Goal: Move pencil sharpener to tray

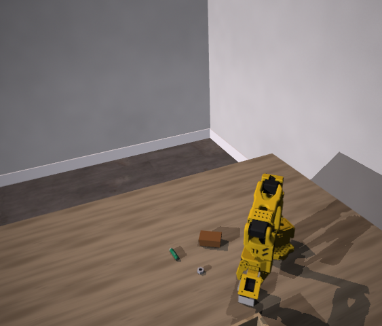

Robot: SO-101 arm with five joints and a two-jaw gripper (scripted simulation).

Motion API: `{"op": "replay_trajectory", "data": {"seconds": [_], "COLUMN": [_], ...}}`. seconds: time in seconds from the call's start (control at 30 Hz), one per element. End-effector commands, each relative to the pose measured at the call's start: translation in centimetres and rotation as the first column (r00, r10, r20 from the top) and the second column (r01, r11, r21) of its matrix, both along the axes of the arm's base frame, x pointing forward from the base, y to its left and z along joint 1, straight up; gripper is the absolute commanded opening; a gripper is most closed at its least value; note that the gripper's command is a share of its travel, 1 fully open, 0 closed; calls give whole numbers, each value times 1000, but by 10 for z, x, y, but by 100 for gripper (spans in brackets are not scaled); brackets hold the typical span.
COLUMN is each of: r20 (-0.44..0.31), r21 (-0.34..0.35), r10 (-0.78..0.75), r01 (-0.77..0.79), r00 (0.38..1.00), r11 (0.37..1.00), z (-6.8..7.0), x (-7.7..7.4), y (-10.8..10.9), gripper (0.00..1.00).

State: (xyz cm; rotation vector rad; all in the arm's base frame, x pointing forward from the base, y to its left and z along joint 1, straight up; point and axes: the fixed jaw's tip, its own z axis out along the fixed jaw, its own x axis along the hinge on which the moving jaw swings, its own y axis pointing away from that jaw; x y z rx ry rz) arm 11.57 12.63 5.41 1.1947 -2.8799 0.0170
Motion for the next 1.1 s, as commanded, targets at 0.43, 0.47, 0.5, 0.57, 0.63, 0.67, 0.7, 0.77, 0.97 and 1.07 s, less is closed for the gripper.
{"op": "replay_trajectory", "data": {"seconds": [0.43,0.47,0.5,0.57,0.63,0.67,0.7,0.77,0.97,1.07], "r20": [18,18,18,18,18,18,18,18,18,18], "r21": [19,19,19,19,19,19,19,19,19,19], "r10": [1,1,1,1,1,1,1,1,1,1], "r01": [-1,-1,-1,-1,-1,-1,-1,-1,-1,-1], "r00": [1000,1000,1000,1000,1000,1000,1000,1000,1000,1000], "r11": [1000,1000,1000,1000,1000,1000,1000,1000,1000,1000], "z": [-10,-11,-12,-12,-13,-13,-14,-14,-15,-16], "x": [1,1,1,1,1,1,1,1,1,1], "y": [3,3,3,3,3,3,3,3,3,3], "gripper": [23,23,23,23,23,23,23,23,23,23]}}
